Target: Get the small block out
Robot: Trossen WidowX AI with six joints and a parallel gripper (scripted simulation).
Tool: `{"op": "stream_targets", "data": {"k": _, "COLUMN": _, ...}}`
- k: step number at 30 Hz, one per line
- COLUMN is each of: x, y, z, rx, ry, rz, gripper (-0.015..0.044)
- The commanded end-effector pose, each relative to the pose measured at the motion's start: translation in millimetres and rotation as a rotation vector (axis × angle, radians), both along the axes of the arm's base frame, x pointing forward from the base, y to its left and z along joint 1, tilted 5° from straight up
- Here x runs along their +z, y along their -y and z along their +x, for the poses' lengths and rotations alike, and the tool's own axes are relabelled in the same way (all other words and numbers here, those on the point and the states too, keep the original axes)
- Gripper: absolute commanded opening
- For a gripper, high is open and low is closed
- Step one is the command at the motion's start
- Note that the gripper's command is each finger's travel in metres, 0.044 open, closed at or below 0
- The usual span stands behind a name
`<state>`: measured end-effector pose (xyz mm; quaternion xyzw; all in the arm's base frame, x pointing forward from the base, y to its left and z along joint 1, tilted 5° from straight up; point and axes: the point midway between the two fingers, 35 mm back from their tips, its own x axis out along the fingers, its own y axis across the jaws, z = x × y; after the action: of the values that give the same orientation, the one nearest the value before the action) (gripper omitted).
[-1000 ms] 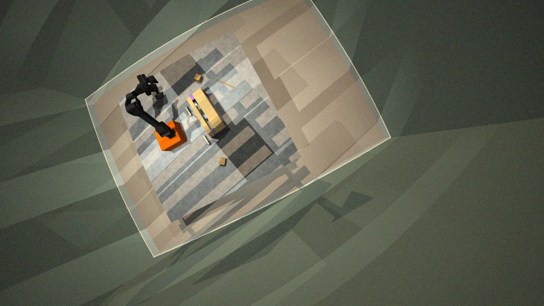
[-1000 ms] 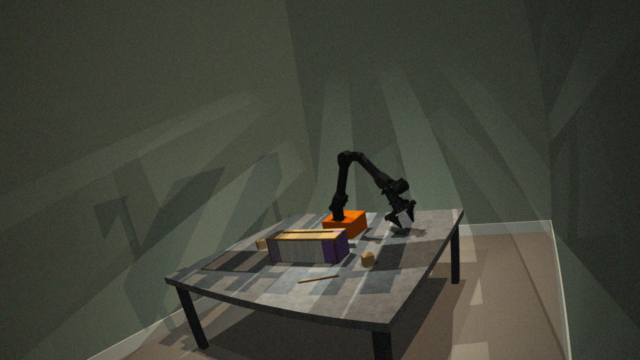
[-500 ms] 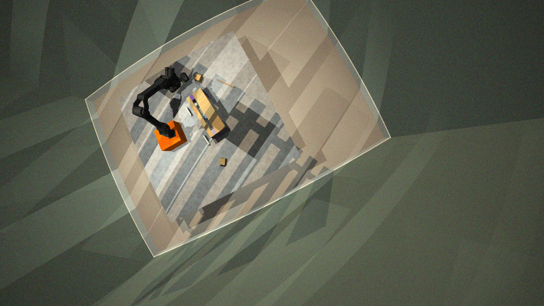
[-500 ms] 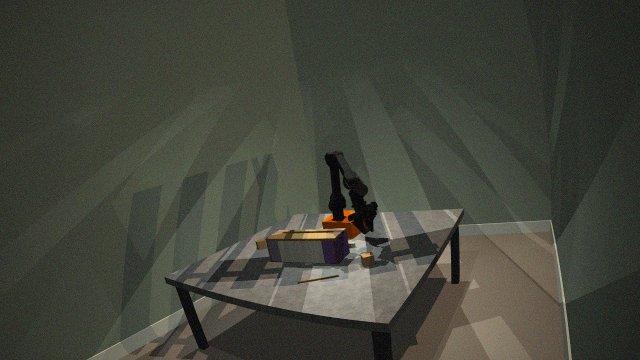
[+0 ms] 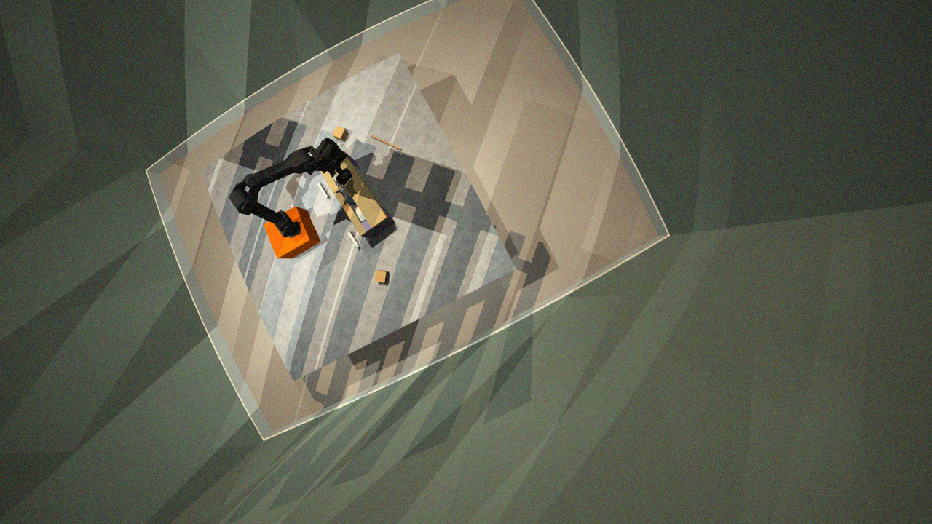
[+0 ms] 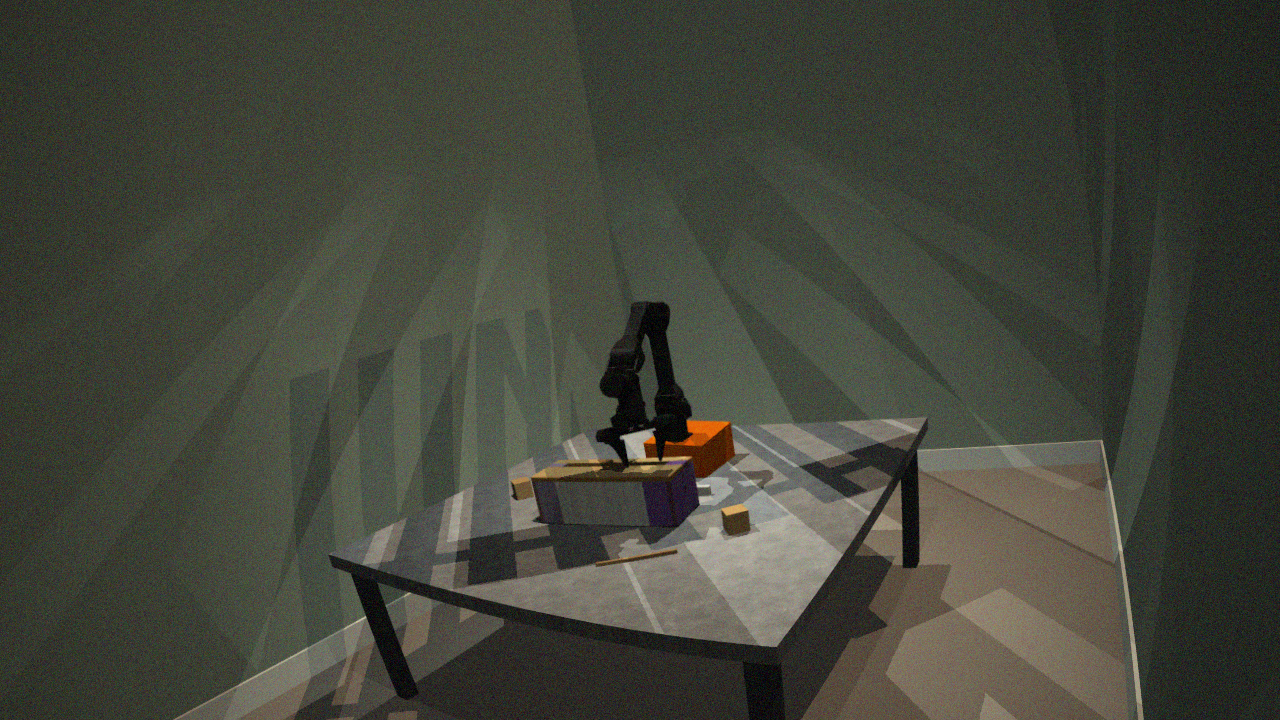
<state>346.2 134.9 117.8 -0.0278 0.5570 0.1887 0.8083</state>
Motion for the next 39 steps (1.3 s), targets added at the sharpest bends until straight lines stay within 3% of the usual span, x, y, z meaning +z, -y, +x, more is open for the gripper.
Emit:
{"op": "stream_targets", "data": {"k": 1, "x": 3, "y": 71, "z": -3, "rx": -0.470, "ry": -0.176, "rz": 0.112, "gripper": 0.0400}}
{"op": "stream_targets", "data": {"k": 8, "x": -7, "y": 151, "z": -44, "rx": -1.130, "ry": -0.522, "rz": 0.256, "gripper": 0.0400}}
{"op": "stream_targets", "data": {"k": 13, "x": -9, "y": 181, "z": -78, "rx": -1.535, "ry": -0.770, "rz": 0.346, "gripper": 0.0400}}
{"op": "stream_targets", "data": {"k": 39, "x": -29, "y": 184, "z": -74, "rx": -1.544, "ry": -0.776, "rz": 0.348, "gripper": 0.0400}}
